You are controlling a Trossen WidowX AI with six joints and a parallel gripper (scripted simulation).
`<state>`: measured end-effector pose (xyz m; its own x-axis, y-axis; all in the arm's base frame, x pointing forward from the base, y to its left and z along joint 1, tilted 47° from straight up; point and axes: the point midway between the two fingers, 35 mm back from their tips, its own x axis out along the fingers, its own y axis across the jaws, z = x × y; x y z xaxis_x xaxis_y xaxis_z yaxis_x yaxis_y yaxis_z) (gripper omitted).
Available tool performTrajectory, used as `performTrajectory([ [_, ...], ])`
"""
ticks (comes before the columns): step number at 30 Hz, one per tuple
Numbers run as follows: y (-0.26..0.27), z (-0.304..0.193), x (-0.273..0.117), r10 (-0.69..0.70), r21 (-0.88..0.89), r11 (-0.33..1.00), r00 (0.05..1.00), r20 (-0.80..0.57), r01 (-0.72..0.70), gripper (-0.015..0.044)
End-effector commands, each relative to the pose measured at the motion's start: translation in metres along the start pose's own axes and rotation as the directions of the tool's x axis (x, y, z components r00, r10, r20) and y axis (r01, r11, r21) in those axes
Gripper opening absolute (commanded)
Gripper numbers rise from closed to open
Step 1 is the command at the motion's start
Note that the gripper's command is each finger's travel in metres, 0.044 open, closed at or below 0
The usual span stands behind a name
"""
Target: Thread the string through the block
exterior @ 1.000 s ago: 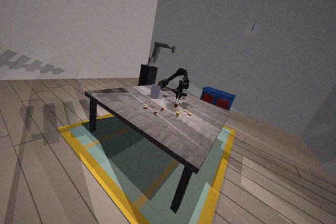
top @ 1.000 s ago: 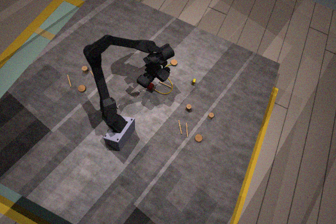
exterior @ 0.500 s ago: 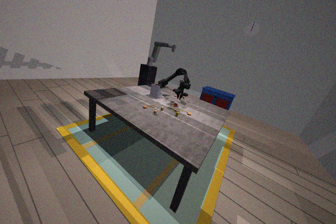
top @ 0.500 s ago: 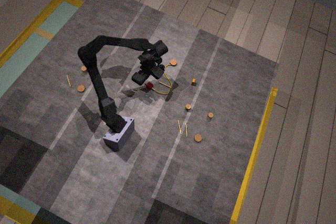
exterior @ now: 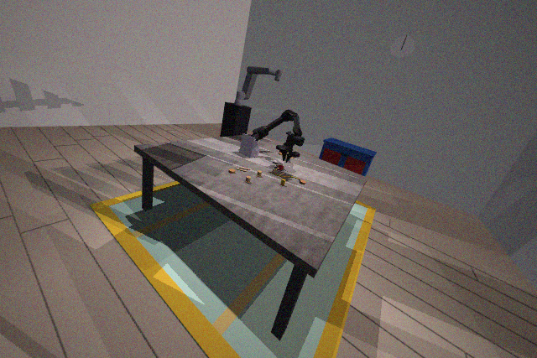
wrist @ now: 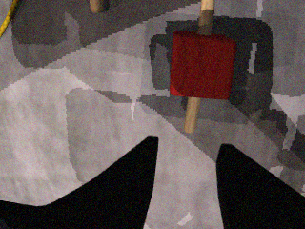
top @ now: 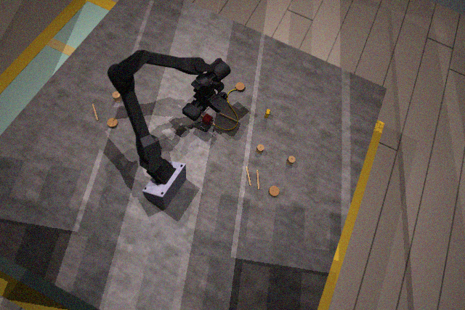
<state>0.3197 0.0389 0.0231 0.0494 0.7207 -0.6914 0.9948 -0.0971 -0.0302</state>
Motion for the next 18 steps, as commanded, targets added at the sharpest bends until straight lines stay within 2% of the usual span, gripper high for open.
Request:
performTrajectory([
  [1, -0.002, 0.000, 0.011, -0.010, 0.010, 1.000, 1.000, -0.007, 0.010, 0.0120],
  [18, -0.004, -0.001, 0.039, -0.010, 0.010, 1.000, 1.000, -0.010, 0.011, 0.0120],
])
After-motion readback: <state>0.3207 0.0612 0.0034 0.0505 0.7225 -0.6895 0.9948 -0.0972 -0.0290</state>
